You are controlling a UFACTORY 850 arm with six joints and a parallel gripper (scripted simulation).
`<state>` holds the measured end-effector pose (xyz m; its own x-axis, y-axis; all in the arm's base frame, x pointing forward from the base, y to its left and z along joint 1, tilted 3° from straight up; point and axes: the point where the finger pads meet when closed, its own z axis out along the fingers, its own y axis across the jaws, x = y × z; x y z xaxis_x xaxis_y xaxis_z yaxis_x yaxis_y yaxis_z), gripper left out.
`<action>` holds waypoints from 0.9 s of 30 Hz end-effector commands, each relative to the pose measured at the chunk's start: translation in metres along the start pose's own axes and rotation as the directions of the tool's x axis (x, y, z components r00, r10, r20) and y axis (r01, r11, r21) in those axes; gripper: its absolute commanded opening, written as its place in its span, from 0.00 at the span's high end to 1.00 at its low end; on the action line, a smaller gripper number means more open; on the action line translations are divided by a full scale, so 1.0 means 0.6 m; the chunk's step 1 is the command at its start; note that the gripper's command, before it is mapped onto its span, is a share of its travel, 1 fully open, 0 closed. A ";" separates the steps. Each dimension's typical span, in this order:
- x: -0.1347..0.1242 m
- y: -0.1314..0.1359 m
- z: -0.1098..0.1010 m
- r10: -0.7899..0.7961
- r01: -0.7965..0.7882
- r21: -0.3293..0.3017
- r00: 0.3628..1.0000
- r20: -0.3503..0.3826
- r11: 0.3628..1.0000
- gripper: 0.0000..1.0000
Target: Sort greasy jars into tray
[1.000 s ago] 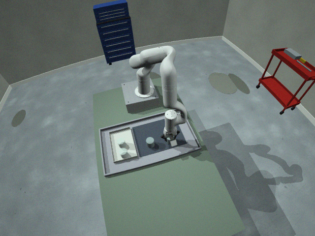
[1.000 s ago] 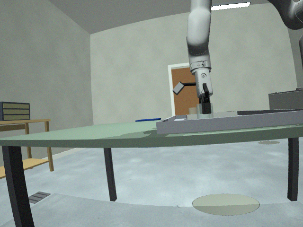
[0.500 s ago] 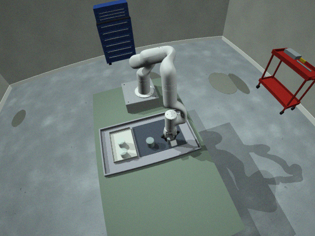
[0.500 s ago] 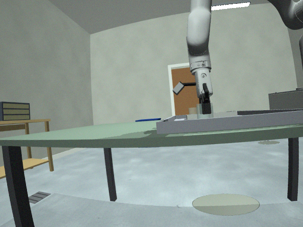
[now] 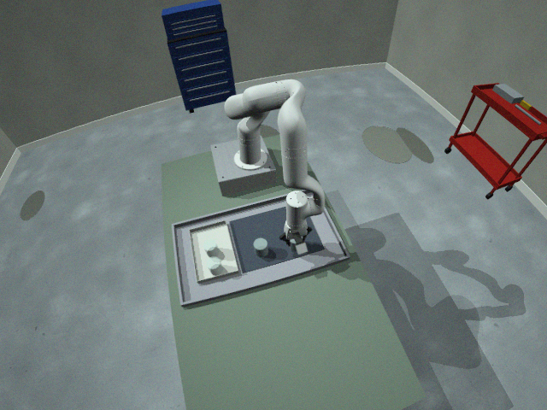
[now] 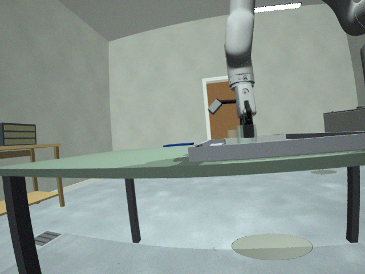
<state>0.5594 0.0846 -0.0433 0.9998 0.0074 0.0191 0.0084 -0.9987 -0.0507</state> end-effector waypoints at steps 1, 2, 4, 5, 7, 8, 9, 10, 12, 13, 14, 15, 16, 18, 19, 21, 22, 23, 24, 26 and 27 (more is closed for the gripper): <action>0.002 0.000 -0.001 0.000 0.000 0.000 1.000 -0.002 1.000 0.28; 0.002 0.000 -0.001 0.000 0.000 0.000 1.000 -0.002 1.000 0.28; 0.002 0.000 -0.001 0.000 0.000 0.000 1.000 -0.002 1.000 0.28; 0.002 0.000 -0.001 0.000 0.000 0.000 1.000 -0.002 1.000 0.28; 0.002 0.000 -0.001 0.000 0.000 0.000 1.000 -0.002 1.000 0.28; 0.002 0.000 -0.001 0.000 0.000 0.000 1.000 -0.002 1.000 0.28; 0.002 0.000 -0.001 0.000 0.000 0.000 1.000 -0.002 1.000 0.28; 0.002 0.000 -0.001 0.000 0.000 0.000 1.000 -0.002 1.000 0.28; 0.002 0.000 -0.001 0.000 0.000 0.000 1.000 -0.002 1.000 0.28; 0.002 0.000 -0.001 0.000 0.000 0.000 1.000 -0.002 1.000 0.28; 0.002 0.000 -0.001 0.000 0.000 0.000 1.000 -0.002 1.000 0.31; 0.002 0.000 -0.001 0.000 0.000 0.000 1.000 -0.002 1.000 0.31; 0.002 0.000 -0.001 0.000 0.000 0.000 1.000 -0.002 1.000 0.31; 0.002 0.000 -0.001 0.000 0.000 0.000 1.000 -0.002 1.000 0.31; 0.002 0.000 -0.001 0.000 0.000 0.000 1.000 -0.002 1.000 0.31; 0.002 0.000 -0.001 0.000 0.000 0.000 1.000 -0.002 1.000 0.31; 0.002 0.000 -0.001 0.000 0.000 0.000 1.000 -0.002 1.000 0.31; 0.002 0.000 -0.001 0.000 0.000 0.000 1.000 -0.002 1.000 0.31; 0.002 0.000 -0.001 0.000 0.000 0.000 1.000 -0.002 1.000 0.31; 0.002 0.000 -0.001 0.000 0.000 0.000 1.000 -0.002 1.000 0.31; 0.002 0.000 -0.001 0.000 0.000 0.000 1.000 -0.002 1.000 0.31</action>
<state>0.5594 0.0846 -0.0433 0.9998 0.0074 0.0192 0.0084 -0.9987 -0.0507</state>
